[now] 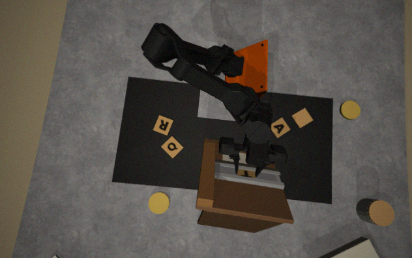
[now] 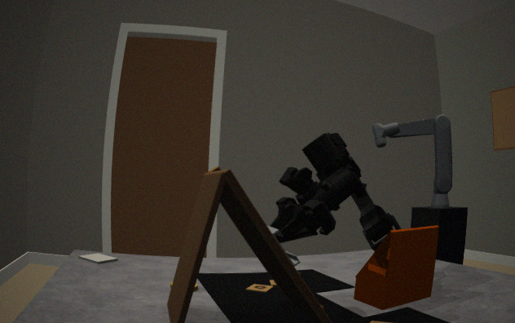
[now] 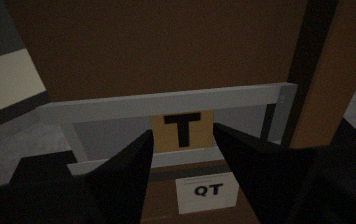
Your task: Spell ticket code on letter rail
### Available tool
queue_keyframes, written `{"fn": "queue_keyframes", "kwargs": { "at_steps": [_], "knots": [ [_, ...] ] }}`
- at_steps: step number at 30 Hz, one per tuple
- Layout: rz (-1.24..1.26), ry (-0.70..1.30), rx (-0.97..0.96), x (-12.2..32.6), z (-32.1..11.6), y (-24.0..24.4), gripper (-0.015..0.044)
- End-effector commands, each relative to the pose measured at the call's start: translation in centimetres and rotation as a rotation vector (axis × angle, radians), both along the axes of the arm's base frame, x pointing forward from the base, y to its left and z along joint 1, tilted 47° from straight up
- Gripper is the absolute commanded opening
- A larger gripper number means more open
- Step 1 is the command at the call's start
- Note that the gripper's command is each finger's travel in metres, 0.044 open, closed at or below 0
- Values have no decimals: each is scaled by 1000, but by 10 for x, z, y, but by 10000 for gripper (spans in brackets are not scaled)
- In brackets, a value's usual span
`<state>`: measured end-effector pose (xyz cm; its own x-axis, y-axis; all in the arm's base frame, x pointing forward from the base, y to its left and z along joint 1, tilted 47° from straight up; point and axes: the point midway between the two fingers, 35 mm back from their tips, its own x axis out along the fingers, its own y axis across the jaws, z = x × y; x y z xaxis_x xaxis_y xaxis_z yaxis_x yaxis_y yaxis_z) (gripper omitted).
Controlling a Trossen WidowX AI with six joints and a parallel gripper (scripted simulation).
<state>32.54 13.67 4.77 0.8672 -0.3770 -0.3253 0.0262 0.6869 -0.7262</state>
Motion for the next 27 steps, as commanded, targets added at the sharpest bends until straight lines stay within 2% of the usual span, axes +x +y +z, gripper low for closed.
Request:
{"fn": "queue_keyframes", "kwargs": {
  "at_steps": [1, 27],
  "knots": [
    [3, -1, 1, 0, 3, -2, 0],
    [3, -1, 0, -1, 13, -11, 0]
  ]
}}
